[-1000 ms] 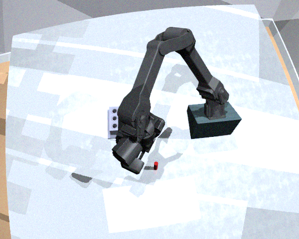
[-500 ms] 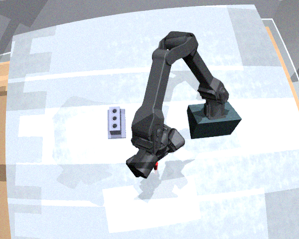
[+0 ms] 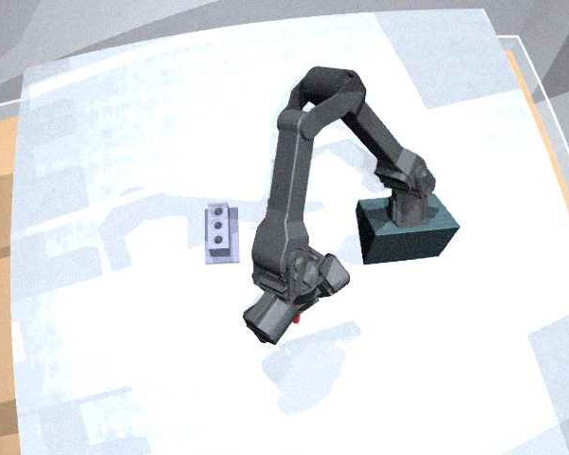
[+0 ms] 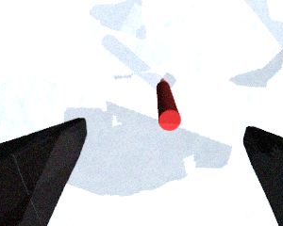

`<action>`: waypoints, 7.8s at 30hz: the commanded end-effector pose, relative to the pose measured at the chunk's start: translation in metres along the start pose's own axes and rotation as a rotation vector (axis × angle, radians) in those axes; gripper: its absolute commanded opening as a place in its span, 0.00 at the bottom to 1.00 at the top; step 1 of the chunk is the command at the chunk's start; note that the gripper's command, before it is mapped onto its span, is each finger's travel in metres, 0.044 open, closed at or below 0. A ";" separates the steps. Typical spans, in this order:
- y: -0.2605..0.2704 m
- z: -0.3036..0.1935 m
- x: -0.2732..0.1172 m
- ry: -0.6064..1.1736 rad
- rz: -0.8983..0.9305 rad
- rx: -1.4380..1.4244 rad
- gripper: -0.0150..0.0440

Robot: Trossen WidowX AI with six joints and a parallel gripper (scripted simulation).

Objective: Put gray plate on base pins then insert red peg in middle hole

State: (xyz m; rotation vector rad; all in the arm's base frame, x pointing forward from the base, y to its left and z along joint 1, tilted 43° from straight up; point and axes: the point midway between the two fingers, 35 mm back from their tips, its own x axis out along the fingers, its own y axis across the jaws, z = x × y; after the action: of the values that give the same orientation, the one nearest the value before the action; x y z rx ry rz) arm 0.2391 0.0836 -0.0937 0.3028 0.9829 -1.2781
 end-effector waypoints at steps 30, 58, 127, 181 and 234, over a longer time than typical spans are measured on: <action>-0.003 0.001 0.054 -0.008 -0.008 -0.007 1.00; -0.002 0.000 0.049 -0.007 -0.007 -0.007 0.25; 0.031 0.105 -0.025 0.024 0.015 -0.002 0.25; 0.015 0.235 -0.022 -0.019 -0.009 -0.003 0.25; 0.016 0.238 -0.007 -0.017 -0.007 0.001 0.25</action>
State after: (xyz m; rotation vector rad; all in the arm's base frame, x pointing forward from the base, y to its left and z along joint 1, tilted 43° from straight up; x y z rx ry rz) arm 0.3591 -0.0696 0.0444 0.2904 0.9702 -1.2866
